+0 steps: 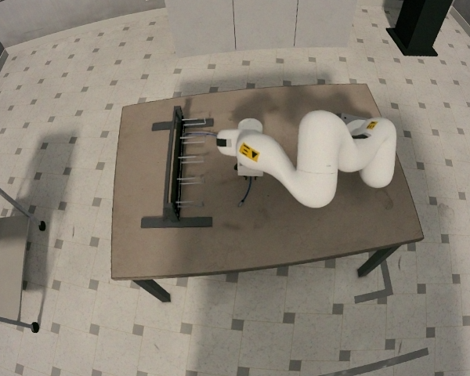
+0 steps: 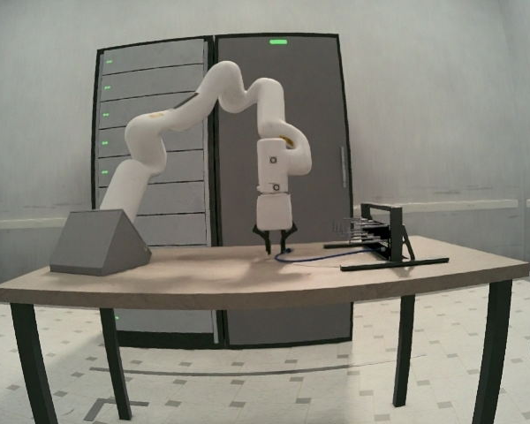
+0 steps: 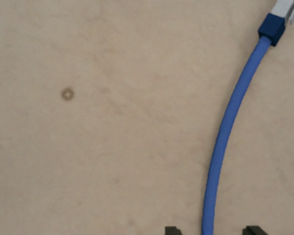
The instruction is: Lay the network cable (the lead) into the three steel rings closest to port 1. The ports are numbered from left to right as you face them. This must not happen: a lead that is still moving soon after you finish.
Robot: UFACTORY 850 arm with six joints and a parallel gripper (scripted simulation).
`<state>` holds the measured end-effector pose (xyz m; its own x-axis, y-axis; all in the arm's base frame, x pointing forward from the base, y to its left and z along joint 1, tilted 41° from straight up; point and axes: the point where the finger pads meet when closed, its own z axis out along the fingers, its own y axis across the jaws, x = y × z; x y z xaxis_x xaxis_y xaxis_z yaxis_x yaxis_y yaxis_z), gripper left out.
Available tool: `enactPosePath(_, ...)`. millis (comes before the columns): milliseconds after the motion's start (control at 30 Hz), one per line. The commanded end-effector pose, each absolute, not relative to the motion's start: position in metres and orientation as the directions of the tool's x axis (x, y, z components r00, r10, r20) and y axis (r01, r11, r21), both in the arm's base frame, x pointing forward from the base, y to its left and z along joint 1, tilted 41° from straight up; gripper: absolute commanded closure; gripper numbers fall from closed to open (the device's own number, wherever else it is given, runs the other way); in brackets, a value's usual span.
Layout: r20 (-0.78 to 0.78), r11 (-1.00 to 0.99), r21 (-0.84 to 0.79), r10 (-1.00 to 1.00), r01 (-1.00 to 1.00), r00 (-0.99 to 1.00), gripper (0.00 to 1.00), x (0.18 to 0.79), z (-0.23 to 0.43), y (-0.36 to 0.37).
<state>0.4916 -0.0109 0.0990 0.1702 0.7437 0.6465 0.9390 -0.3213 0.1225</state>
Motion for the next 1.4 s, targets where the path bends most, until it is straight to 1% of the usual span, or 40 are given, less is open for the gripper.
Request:
enactPosePath(0,0.647,-0.322,0.124,0.744,0.939,0.170,0.65,0.4926,0.0982,-0.0105)
enactPosePath(1367,0.647,-0.322,0.124,0.744,0.939,0.170,0.65,0.4938,0.0953,-0.0082)
